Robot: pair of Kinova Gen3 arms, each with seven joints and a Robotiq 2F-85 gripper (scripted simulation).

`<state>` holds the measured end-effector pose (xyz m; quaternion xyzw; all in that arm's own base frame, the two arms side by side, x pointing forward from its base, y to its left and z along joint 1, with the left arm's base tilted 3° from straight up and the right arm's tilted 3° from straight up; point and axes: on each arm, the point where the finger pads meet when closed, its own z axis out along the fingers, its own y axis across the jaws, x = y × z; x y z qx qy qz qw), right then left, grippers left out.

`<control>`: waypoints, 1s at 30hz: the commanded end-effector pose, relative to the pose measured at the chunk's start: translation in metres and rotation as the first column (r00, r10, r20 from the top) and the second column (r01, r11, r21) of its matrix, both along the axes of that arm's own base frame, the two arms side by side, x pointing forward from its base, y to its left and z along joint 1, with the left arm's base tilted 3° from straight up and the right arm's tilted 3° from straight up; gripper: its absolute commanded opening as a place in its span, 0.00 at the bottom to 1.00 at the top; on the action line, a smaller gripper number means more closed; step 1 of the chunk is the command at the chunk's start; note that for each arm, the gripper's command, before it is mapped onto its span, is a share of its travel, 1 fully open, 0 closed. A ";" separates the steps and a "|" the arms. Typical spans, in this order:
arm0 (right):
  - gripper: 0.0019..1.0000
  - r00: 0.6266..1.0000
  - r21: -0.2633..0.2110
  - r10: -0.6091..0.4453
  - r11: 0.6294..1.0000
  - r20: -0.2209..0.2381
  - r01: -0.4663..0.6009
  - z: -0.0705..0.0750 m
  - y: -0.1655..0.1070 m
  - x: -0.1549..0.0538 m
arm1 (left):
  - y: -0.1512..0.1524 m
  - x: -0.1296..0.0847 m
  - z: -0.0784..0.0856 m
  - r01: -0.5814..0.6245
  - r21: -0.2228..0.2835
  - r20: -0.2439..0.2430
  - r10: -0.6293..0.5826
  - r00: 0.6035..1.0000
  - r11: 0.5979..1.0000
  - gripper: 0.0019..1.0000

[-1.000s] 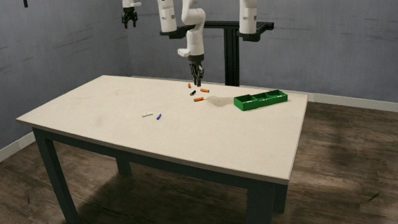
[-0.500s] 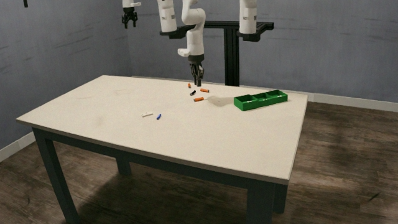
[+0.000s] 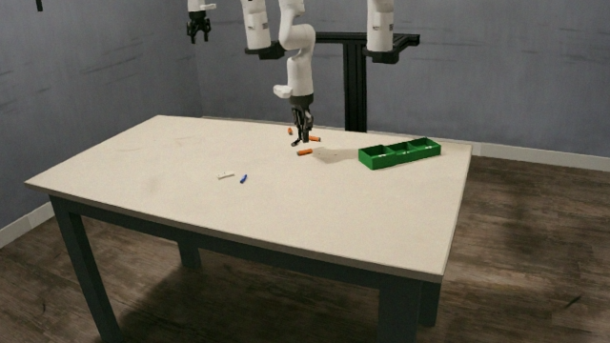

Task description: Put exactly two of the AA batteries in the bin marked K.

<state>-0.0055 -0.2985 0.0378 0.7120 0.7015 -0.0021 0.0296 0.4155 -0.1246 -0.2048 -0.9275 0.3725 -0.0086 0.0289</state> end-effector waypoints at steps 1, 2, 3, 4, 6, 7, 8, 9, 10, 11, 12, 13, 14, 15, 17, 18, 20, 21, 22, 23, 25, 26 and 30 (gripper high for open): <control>1.00 1.000 -0.001 0.000 1.000 0.000 0.000 0.000 0.000 0.000 | 0.000 0.002 -0.013 0.001 -0.002 0.003 -0.001 1.000 1.000 0.36; 1.00 1.000 -0.001 0.000 1.000 0.000 0.000 0.000 0.000 0.000 | 0.000 0.002 -0.017 0.001 -0.002 0.003 -0.001 1.000 1.000 0.36; 1.00 1.000 -0.001 0.000 1.000 0.000 0.000 0.000 0.000 0.000 | 0.001 0.002 -0.021 0.001 -0.002 0.003 -0.001 1.000 1.000 0.36; 1.00 1.000 -0.001 0.000 1.000 0.000 0.000 0.000 0.000 0.000 | 0.001 0.002 -0.025 0.001 -0.001 0.003 -0.001 1.000 1.000 0.36; 1.00 1.000 -0.001 0.000 1.000 0.000 0.000 0.000 0.000 0.000 | 0.001 0.002 -0.027 0.001 -0.001 0.003 -0.001 1.000 1.000 0.36; 1.00 1.000 -0.001 0.000 1.000 0.000 0.000 0.000 0.000 0.000 | 0.001 0.002 -0.027 0.001 -0.001 0.003 -0.001 1.000 1.000 0.36; 1.00 1.000 -0.001 0.000 1.000 0.000 0.000 0.000 0.000 0.000 | 0.001 0.002 -0.027 0.001 -0.001 0.003 -0.001 1.000 1.000 0.36; 1.00 1.000 -0.001 0.000 1.000 0.000 0.000 0.000 0.000 0.000 | 0.001 0.002 -0.028 0.001 -0.001 0.003 -0.001 1.000 1.000 0.36; 1.00 1.000 -0.001 0.000 1.000 0.000 0.000 0.000 0.000 0.000 | 0.001 0.002 -0.029 0.001 -0.001 0.003 -0.001 1.000 1.000 0.36; 1.00 1.000 -0.001 0.000 1.000 0.000 0.000 0.000 0.000 0.000 | 0.001 0.002 -0.031 0.001 -0.001 0.003 -0.001 1.000 1.000 0.36; 1.00 1.000 -0.001 0.000 1.000 0.000 0.000 0.000 0.000 0.000 | 0.001 0.002 -0.031 0.001 -0.001 0.003 -0.001 1.000 1.000 0.36; 1.00 1.000 -0.001 0.000 1.000 0.000 0.000 0.000 0.000 0.000 | 0.001 0.002 -0.031 0.001 -0.001 0.003 -0.001 1.000 1.000 0.36; 1.00 1.000 -0.001 0.000 1.000 0.000 0.000 0.000 0.000 0.000 | 0.001 0.002 -0.032 0.001 -0.001 0.003 -0.001 1.000 1.000 0.36; 1.00 1.000 -0.001 0.000 1.000 0.000 0.000 0.000 0.000 0.000 | 0.001 0.002 -0.033 0.001 -0.001 0.003 -0.001 1.000 1.000 0.36; 1.00 1.000 -0.001 0.000 1.000 0.000 0.000 0.000 0.000 0.000 | 0.001 0.002 -0.036 0.001 -0.001 0.003 -0.001 1.000 1.000 0.36; 1.00 1.000 -0.001 0.000 1.000 0.000 0.000 0.000 0.000 0.000 | 0.001 0.003 -0.037 0.001 -0.001 0.003 -0.001 1.000 1.000 0.36; 1.00 1.000 -0.001 0.000 1.000 0.000 0.000 0.000 0.000 0.000 | 0.001 0.003 -0.039 0.001 -0.001 0.003 -0.001 1.000 1.000 0.36; 1.00 1.000 -0.001 0.000 1.000 0.000 0.000 0.000 0.000 0.000 | 0.001 0.003 -0.039 0.001 -0.001 0.003 -0.001 1.000 1.000 0.36; 1.00 1.000 -0.001 0.000 1.000 0.000 0.000 0.000 0.000 0.000 | 0.001 0.003 -0.039 0.001 -0.001 0.003 -0.001 1.000 1.000 0.36; 1.00 1.000 -0.001 0.000 1.000 0.000 0.000 0.000 0.000 0.000 | 0.001 0.003 -0.039 0.001 -0.001 0.003 -0.001 1.000 1.000 0.36; 1.00 1.000 -0.001 0.000 1.000 0.000 0.000 0.000 0.000 0.000 | 0.001 0.003 -0.039 0.001 -0.001 0.003 -0.001 1.000 1.000 0.36; 1.00 1.000 -0.001 0.000 1.000 0.000 0.000 0.000 0.000 0.000 | 0.001 0.003 -0.039 0.001 -0.001 0.003 -0.001 1.000 1.000 0.36; 1.00 1.000 -0.001 0.000 1.000 0.000 0.000 0.000 0.000 0.000 | 0.001 0.002 -0.039 0.001 -0.001 0.003 -0.001 1.000 1.000 0.36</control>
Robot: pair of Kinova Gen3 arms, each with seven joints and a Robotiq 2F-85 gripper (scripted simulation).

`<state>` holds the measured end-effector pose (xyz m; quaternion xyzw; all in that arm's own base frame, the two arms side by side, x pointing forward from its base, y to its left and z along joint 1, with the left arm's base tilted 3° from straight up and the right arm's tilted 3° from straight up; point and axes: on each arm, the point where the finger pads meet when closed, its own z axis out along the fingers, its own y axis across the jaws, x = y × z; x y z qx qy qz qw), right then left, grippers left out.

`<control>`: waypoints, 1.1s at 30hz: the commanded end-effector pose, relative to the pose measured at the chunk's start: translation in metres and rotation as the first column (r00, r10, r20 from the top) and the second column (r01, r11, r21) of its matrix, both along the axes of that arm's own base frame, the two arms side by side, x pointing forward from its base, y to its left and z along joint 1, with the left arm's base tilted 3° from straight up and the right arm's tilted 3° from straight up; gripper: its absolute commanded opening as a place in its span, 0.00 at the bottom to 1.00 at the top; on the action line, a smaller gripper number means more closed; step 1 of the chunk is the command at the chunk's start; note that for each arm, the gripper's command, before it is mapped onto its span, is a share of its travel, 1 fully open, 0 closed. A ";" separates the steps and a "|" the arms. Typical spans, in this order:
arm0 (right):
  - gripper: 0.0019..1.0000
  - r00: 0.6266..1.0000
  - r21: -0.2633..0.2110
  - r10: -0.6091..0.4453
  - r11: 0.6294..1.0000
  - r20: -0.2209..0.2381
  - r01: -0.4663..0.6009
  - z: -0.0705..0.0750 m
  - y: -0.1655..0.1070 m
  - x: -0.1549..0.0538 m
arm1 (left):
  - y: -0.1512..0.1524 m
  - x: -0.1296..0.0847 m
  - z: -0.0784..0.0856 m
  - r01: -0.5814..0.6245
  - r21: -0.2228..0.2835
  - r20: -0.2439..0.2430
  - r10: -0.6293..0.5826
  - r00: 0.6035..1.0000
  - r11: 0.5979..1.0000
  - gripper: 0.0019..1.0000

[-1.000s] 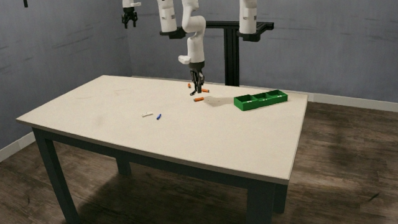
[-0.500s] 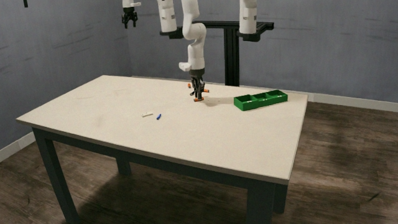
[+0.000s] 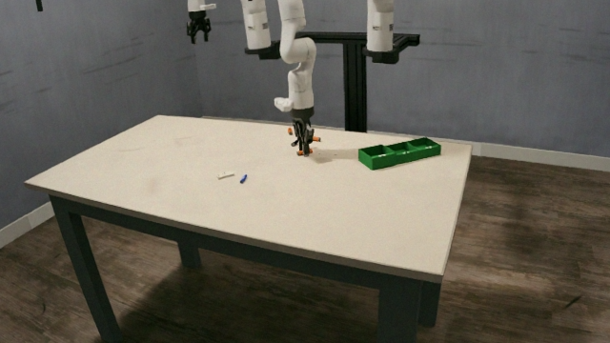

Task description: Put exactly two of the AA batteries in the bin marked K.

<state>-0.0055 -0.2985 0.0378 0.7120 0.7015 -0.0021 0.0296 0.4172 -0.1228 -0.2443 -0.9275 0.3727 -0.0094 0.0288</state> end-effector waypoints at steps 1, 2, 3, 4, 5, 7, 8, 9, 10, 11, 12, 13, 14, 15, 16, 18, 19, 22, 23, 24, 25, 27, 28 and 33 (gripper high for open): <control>1.00 1.000 -0.001 0.000 1.000 0.000 0.000 0.000 0.000 0.000 | 0.000 0.001 0.001 0.000 -0.001 0.002 0.000 1.000 1.000 0.36; 1.00 1.000 -0.001 0.000 1.000 0.000 0.000 0.000 0.000 0.000 | 0.000 0.001 0.001 0.000 -0.001 0.002 0.000 1.000 1.000 0.18; 1.00 1.000 -0.001 0.000 1.000 0.000 0.000 0.000 0.000 0.000 | 0.000 0.001 0.001 0.000 -0.001 0.002 0.000 1.000 1.000 0.18; 1.00 1.000 -0.001 0.000 1.000 0.000 0.000 0.000 0.000 0.000 | 0.000 0.001 0.001 0.000 -0.001 0.002 0.000 1.000 1.000 0.18; 1.00 1.000 -0.001 0.000 1.000 0.000 0.000 0.000 0.000 0.000 | 0.000 0.001 0.001 0.000 -0.001 0.002 0.000 1.000 1.000 0.18; 1.00 1.000 -0.001 0.000 1.000 0.000 0.000 0.000 0.000 0.000 | 0.000 0.001 0.001 0.000 -0.001 0.002 0.000 1.000 1.000 0.18; 1.00 1.000 -0.001 0.000 1.000 0.000 0.000 0.000 0.000 0.000 | 0.000 0.001 0.001 0.000 -0.001 0.002 0.000 1.000 1.000 0.18; 1.00 1.000 -0.001 0.000 1.000 0.000 0.000 0.000 0.000 0.000 | 0.000 0.001 0.001 0.000 -0.001 0.001 0.000 1.000 1.000 0.18; 1.00 1.000 -0.001 0.000 1.000 0.000 0.000 0.000 0.000 0.000 | 0.000 0.001 0.001 0.000 -0.001 0.001 0.000 1.000 1.000 0.18; 1.00 1.000 -0.001 0.000 1.000 0.000 0.000 0.000 0.000 0.000 | 0.000 0.001 0.001 0.000 -0.001 0.001 0.000 1.000 1.000 0.18; 1.00 1.000 -0.001 0.000 1.000 0.000 0.000 0.000 0.000 0.000 | 0.000 0.001 0.001 0.000 -0.001 0.001 0.000 1.000 1.000 0.18; 1.00 1.000 -0.001 0.000 1.000 0.000 0.000 0.000 0.000 0.000 | 0.000 0.001 0.001 0.000 -0.001 0.001 0.000 1.000 1.000 0.18; 1.00 1.000 -0.001 0.000 1.000 0.000 0.000 0.000 0.000 0.000 | 0.000 0.001 0.001 0.000 -0.001 0.001 0.000 1.000 1.000 0.18; 1.00 1.000 -0.001 0.000 1.000 0.000 0.000 0.000 0.000 0.000 | 0.000 0.001 0.001 0.000 -0.001 0.001 0.000 1.000 1.000 0.18; 1.00 1.000 -0.001 0.000 1.000 0.000 0.000 0.000 0.000 0.000 | 0.000 0.001 0.001 0.000 -0.001 0.001 0.000 1.000 1.000 0.18; 1.00 1.000 -0.001 0.000 1.000 0.000 0.000 0.000 0.000 0.000 | 0.000 0.001 0.001 0.000 -0.001 0.001 0.000 1.000 1.000 0.18; 1.00 1.000 -0.001 0.000 1.000 0.000 0.000 0.000 0.000 0.000 | 0.000 0.001 0.001 0.000 -0.001 0.001 0.000 1.000 1.000 0.18; 1.00 1.000 -0.001 0.000 1.000 0.000 0.000 0.000 0.000 0.000 | 0.000 0.001 0.001 0.000 -0.001 0.001 0.000 1.000 1.000 0.18; 1.00 1.000 -0.001 0.000 1.000 0.000 0.000 0.000 0.000 0.000 | 0.000 0.001 0.001 0.000 -0.001 0.001 0.000 1.000 1.000 0.18; 1.00 1.000 -0.001 0.000 1.000 0.000 0.000 0.000 0.000 0.000 | 0.000 0.001 0.001 0.000 -0.001 0.001 0.000 1.000 1.000 0.18; 1.00 1.000 -0.001 0.000 1.000 0.000 0.000 0.000 0.000 0.000 | 0.000 0.001 0.001 0.000 -0.001 0.001 0.000 1.000 1.000 0.18; 1.00 1.000 -0.001 0.000 1.000 0.000 0.000 0.000 0.000 0.000 | 0.000 0.001 0.001 0.000 -0.001 0.001 0.000 1.000 1.000 0.18; 1.00 1.000 -0.001 0.000 1.000 0.000 0.000 0.000 0.000 0.000 | 0.000 0.001 0.001 0.000 -0.001 0.001 0.000 1.000 1.000 0.18; 1.00 1.000 -0.001 0.000 1.000 0.000 0.000 0.000 0.000 0.000 | 0.000 0.001 0.004 0.000 -0.001 0.002 0.000 1.000 1.000 0.18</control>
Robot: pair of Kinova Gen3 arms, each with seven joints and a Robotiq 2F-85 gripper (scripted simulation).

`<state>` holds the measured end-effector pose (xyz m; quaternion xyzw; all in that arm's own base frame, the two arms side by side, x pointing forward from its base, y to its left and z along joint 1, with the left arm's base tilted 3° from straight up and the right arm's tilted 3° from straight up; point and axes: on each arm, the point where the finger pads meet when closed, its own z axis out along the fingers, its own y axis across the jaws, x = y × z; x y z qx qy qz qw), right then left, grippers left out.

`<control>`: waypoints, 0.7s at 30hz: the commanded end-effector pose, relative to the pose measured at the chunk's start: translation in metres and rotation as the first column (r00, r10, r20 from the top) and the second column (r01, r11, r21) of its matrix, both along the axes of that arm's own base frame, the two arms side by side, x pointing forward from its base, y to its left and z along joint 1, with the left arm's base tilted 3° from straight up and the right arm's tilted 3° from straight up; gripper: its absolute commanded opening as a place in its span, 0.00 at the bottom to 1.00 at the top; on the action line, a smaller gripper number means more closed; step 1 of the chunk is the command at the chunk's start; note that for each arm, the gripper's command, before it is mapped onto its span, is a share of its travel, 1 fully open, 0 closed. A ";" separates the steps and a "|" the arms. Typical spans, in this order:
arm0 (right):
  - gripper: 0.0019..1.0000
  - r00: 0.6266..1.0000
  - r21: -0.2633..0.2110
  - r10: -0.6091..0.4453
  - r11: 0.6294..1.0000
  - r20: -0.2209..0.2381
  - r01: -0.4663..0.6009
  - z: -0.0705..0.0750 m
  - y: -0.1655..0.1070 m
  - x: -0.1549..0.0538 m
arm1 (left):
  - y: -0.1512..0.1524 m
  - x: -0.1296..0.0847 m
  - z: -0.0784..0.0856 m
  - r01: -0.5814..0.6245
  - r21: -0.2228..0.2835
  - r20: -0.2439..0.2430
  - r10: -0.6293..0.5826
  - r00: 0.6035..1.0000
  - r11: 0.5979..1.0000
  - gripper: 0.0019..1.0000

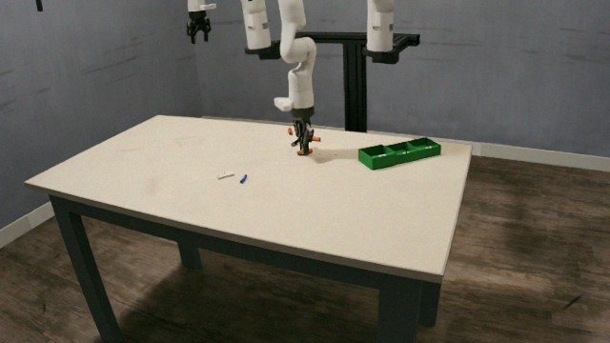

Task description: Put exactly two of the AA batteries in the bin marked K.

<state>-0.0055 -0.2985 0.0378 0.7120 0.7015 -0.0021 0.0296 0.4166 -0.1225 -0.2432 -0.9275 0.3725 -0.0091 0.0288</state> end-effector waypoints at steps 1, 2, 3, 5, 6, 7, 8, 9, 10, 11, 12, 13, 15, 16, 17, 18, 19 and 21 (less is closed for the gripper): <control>1.00 1.000 -0.001 0.000 1.000 0.000 0.000 0.000 0.000 0.000 | -0.001 0.001 0.003 0.001 -0.001 0.002 -0.001 1.000 1.000 0.18; 1.00 1.000 -0.001 0.000 1.000 0.000 0.000 0.000 0.000 0.000 | -0.001 0.001 0.006 0.001 -0.001 0.002 -0.001 1.000 1.000 0.18; 1.00 1.000 -0.001 0.000 1.000 0.000 0.000 0.000 0.000 0.000 | -0.001 0.001 0.010 0.001 -0.001 0.002 -0.001 1.000 1.000 0.18; 1.00 1.000 -0.001 0.000 1.000 0.000 0.000 0.000 0.000 0.000 | -0.001 0.001 0.016 0.001 -0.001 0.002 -0.001 1.000 1.000 0.18; 1.00 1.000 -0.001 0.000 1.000 0.000 0.000 0.000 0.000 0.000 | -0.001 0.000 0.020 0.001 -0.001 0.002 -0.001 1.000 1.000 0.18; 1.00 1.000 -0.001 0.000 1.000 0.000 0.000 0.000 0.000 0.000 | -0.002 0.000 0.023 0.001 -0.001 0.002 -0.001 1.000 1.000 0.18; 1.00 1.000 -0.001 0.000 1.000 0.000 0.000 0.000 0.000 0.000 | -0.002 0.000 0.026 0.001 -0.001 0.002 -0.001 1.000 1.000 0.18; 1.00 1.000 -0.001 0.000 1.000 0.000 0.000 0.000 0.000 0.000 | -0.002 0.000 0.030 0.001 -0.001 0.002 -0.001 1.000 1.000 0.18; 1.00 1.000 -0.001 0.000 1.000 0.000 0.000 0.000 0.000 0.000 | -0.002 0.000 0.033 0.001 -0.001 0.002 -0.001 1.000 1.000 0.18; 1.00 1.000 -0.001 0.000 1.000 0.000 0.000 0.000 0.000 0.000 | -0.002 0.000 0.036 0.001 -0.001 0.002 -0.001 1.000 1.000 0.18; 1.00 1.000 -0.001 0.000 1.000 0.000 0.000 0.000 0.000 0.000 | -0.002 0.000 0.040 0.001 -0.001 0.002 -0.001 1.000 1.000 0.18; 1.00 1.000 -0.001 0.000 1.000 0.000 0.000 0.000 0.000 0.000 | -0.003 -0.001 0.043 0.001 -0.001 0.002 -0.001 1.000 1.000 0.18; 1.00 1.000 -0.001 0.000 1.000 0.000 0.000 0.000 0.000 0.000 | -0.003 -0.001 0.050 0.001 -0.001 0.002 0.000 1.000 1.000 0.18; 1.00 1.000 -0.001 0.000 1.000 0.000 0.000 0.000 0.000 0.000 | -0.003 -0.001 0.053 0.001 -0.001 0.002 0.000 1.000 1.000 0.18; 1.00 1.000 -0.001 0.000 1.000 0.000 0.000 0.000 0.000 0.000 | -0.003 -0.001 0.053 0.001 -0.001 0.002 0.000 1.000 1.000 0.18; 1.00 1.000 -0.001 0.000 1.000 0.000 0.000 0.000 0.000 0.000 | -0.003 -0.001 0.053 0.001 -0.001 0.002 0.000 1.000 1.000 0.18; 1.00 1.000 -0.001 0.000 1.000 0.000 0.000 0.000 0.000 0.000 | -0.003 -0.001 0.056 0.000 -0.001 0.002 0.000 1.000 1.000 0.18; 1.00 1.000 -0.001 0.000 1.000 0.000 0.000 0.000 0.000 0.000 | -0.003 -0.001 0.059 0.001 -0.001 0.002 0.000 1.000 1.000 0.18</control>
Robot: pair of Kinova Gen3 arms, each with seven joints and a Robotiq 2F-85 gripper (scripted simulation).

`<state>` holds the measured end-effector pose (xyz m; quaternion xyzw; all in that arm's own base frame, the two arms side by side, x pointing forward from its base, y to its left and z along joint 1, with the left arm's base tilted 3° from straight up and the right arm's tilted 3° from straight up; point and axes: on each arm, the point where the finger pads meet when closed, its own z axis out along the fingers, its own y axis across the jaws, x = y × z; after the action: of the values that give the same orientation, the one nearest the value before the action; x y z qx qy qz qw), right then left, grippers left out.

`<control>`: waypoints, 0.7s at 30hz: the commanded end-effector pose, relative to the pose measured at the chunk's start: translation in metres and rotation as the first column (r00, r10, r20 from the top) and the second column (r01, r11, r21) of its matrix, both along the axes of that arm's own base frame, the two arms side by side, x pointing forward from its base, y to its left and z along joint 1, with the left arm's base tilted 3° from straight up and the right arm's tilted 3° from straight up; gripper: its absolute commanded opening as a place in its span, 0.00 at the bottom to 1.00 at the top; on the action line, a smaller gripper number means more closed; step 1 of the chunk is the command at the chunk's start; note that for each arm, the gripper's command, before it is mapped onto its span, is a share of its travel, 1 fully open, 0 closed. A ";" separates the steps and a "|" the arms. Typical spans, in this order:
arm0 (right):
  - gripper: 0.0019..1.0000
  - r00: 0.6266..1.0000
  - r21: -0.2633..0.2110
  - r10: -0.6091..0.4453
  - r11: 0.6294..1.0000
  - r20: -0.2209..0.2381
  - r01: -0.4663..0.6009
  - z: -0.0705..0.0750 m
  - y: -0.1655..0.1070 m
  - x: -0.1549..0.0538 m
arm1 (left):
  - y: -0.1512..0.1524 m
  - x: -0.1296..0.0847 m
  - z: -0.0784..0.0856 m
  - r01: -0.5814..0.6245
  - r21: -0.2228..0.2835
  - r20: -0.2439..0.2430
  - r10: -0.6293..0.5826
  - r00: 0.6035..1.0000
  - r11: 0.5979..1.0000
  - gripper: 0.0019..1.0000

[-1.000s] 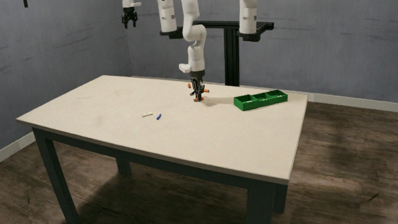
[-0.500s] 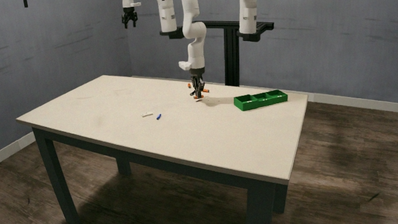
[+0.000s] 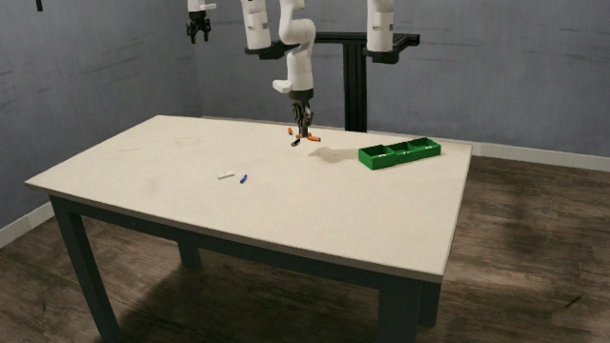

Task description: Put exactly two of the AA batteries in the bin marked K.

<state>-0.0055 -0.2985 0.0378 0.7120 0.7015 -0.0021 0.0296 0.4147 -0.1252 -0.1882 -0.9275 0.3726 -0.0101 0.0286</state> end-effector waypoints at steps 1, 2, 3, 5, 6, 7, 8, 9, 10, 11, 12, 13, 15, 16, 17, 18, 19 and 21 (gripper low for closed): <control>1.00 1.000 -0.001 0.000 1.000 0.000 0.000 0.000 0.000 0.000 | -0.001 0.001 0.005 0.000 0.000 0.001 0.000 1.000 1.000 0.18; 1.00 1.000 -0.001 0.000 1.000 0.000 0.000 0.000 0.000 0.000 | -0.001 0.001 0.005 0.000 0.000 0.001 0.000 1.000 1.000 0.18; 1.00 1.000 -0.001 0.000 1.000 0.000 0.000 0.000 0.000 0.000 | -0.001 0.001 0.005 0.000 0.000 0.001 0.000 1.000 1.000 0.18; 1.00 1.000 -0.001 0.000 1.000 0.000 0.000 0.000 0.000 0.000 | -0.001 0.001 0.005 0.000 0.000 0.001 0.000 1.000 1.000 0.18; 1.00 1.000 -0.001 0.000 1.000 0.000 0.000 0.000 0.000 0.000 | -0.001 0.001 0.005 0.000 0.000 0.001 0.000 1.000 1.000 0.18; 1.00 1.000 -0.001 0.000 1.000 0.000 0.000 0.000 0.000 0.000 | -0.001 0.001 0.005 0.000 0.000 0.001 0.000 1.000 1.000 0.18; 1.00 1.000 -0.001 0.000 1.000 0.000 0.000 0.000 0.000 0.000 | -0.001 0.001 0.005 0.000 0.000 0.001 0.000 1.000 1.000 0.18; 1.00 1.000 -0.001 0.000 1.000 0.000 0.000 0.000 0.000 0.000 | -0.001 0.001 0.005 0.000 0.000 0.001 0.000 1.000 1.000 0.18; 1.00 1.000 -0.001 0.000 1.000 0.000 0.000 0.000 0.000 0.000 | -0.001 0.001 0.005 0.000 0.000 0.001 0.000 1.000 1.000 0.18; 1.00 1.000 -0.001 0.000 1.000 0.000 0.000 0.000 0.000 0.000 | -0.001 0.001 0.004 0.000 0.000 0.000 0.000 1.000 1.000 0.18; 1.00 1.000 -0.001 0.000 1.000 0.000 0.000 0.000 0.000 0.000 | 0.005 -0.001 0.004 0.000 0.000 0.000 0.000 1.000 1.000 0.18; 1.00 1.000 -0.001 0.000 1.000 0.000 0.000 0.000 0.000 0.000 | 0.005 -0.001 0.004 0.000 0.000 0.000 0.000 1.000 1.000 0.18; 1.00 1.000 -0.001 0.000 1.000 0.000 0.000 0.000 0.000 0.000 | 0.011 -0.003 0.004 0.000 0.000 0.000 0.000 1.000 1.000 0.18; 1.00 1.000 -0.001 0.000 1.000 0.000 0.000 0.000 0.000 0.000 | 0.016 -0.005 0.005 0.000 0.000 0.000 0.000 1.000 1.000 0.18; 1.00 1.000 -0.001 0.000 1.000 0.000 0.000 0.000 0.000 0.000 | 0.022 -0.007 0.005 0.000 0.000 0.000 0.000 1.000 1.000 0.18; 1.00 1.000 -0.001 0.000 1.000 0.000 0.000 0.000 0.000 0.000 | 0.028 -0.010 0.005 0.000 0.000 0.000 0.000 1.000 1.000 0.18; 1.00 1.000 -0.001 0.000 1.000 0.000 0.000 0.000 0.000 0.000 | 0.033 -0.012 0.005 0.000 0.000 0.000 0.000 1.000 1.000 0.18; 1.00 1.000 -0.001 0.000 1.000 0.000 0.000 0.000 0.000 0.000 | 0.045 -0.016 0.006 0.000 0.000 0.000 0.000 1.000 1.000 0.18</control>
<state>-0.0055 -0.2985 0.0378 0.7120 0.7015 -0.0021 0.0296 0.4042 -0.0975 -0.1839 -0.9277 0.3721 -0.0026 0.0300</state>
